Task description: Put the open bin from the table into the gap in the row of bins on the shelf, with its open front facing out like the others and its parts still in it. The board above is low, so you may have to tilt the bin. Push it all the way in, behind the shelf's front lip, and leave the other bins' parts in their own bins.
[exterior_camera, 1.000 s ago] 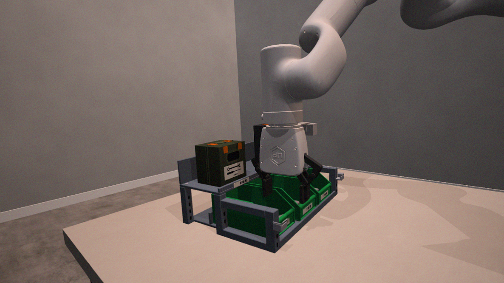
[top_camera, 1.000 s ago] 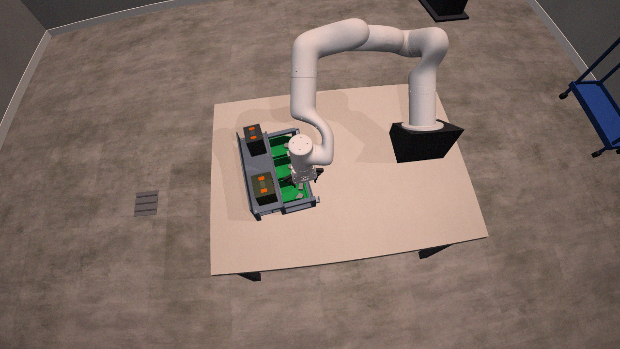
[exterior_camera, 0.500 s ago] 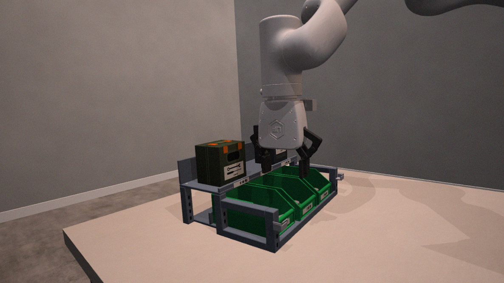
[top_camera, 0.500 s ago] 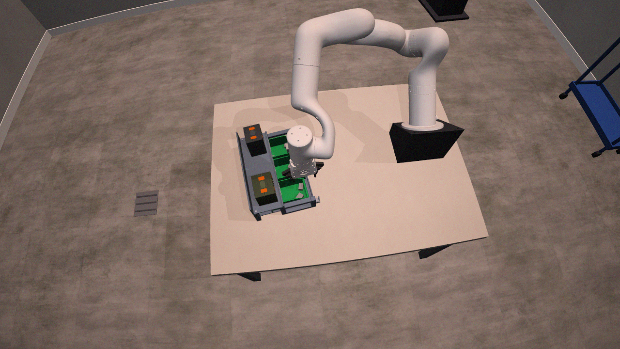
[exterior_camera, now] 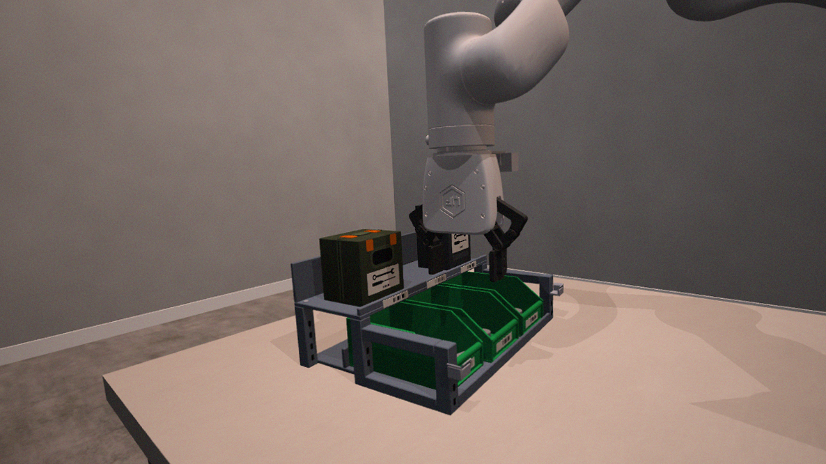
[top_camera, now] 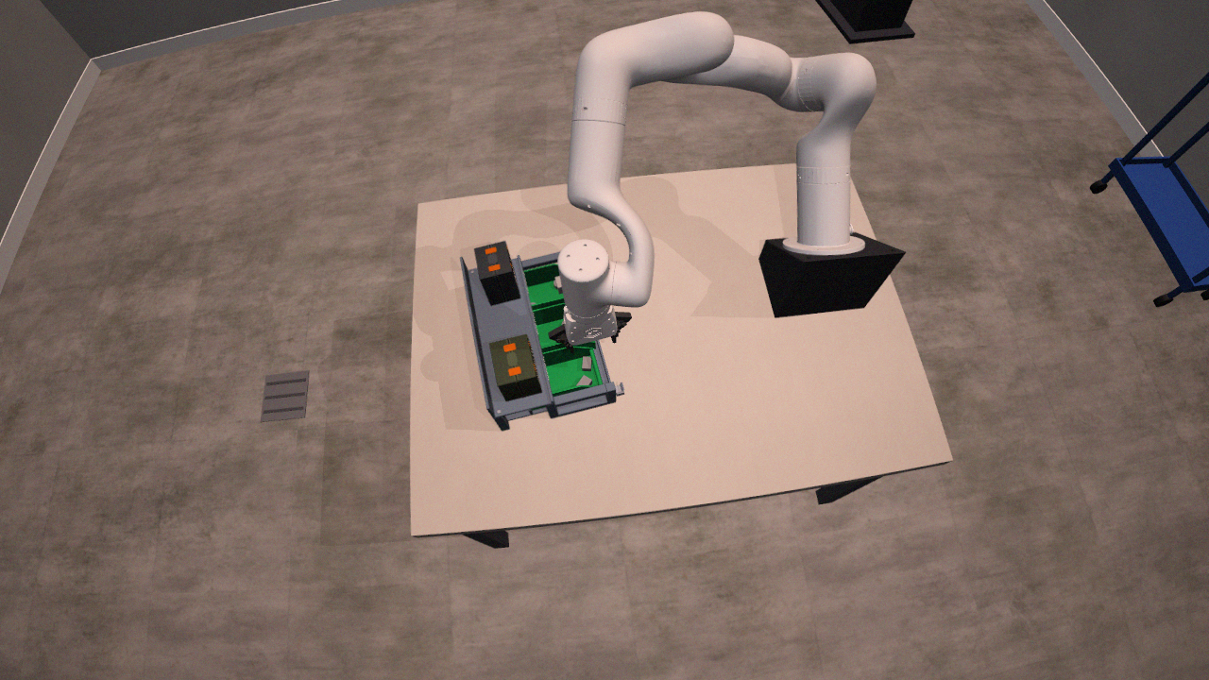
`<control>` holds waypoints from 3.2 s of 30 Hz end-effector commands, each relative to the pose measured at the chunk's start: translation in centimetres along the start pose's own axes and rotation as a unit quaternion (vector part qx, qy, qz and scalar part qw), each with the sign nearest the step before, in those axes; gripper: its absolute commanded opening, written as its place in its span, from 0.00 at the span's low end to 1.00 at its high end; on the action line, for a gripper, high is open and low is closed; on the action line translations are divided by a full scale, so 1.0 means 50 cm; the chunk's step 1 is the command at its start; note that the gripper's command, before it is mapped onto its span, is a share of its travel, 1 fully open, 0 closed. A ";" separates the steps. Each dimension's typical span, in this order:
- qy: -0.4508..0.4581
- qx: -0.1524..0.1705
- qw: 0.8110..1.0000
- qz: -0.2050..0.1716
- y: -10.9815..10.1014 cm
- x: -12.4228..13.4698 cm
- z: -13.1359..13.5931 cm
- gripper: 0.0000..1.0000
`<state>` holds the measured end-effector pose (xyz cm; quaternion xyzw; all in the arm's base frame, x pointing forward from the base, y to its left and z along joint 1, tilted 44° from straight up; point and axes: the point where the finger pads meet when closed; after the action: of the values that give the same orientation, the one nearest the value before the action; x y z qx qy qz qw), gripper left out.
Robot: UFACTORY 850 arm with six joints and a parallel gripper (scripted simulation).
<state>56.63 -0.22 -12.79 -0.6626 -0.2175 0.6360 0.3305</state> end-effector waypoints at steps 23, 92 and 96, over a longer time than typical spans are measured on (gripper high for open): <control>0.000 -0.001 1.000 0.000 0.016 0.000 -0.001 1.00; 0.000 -0.001 1.000 0.000 0.030 0.000 -0.001 1.00; 0.000 -0.001 1.000 0.000 0.030 0.000 -0.001 1.00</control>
<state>56.38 -1.31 -13.92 -0.6624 -0.2173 0.6362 0.3305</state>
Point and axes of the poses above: the point where the finger pads meet when closed, its own y axis out along the fingers, its own z axis across the jaws, x = y × z, and after that the axes turned 6 degrees about y, right-handed
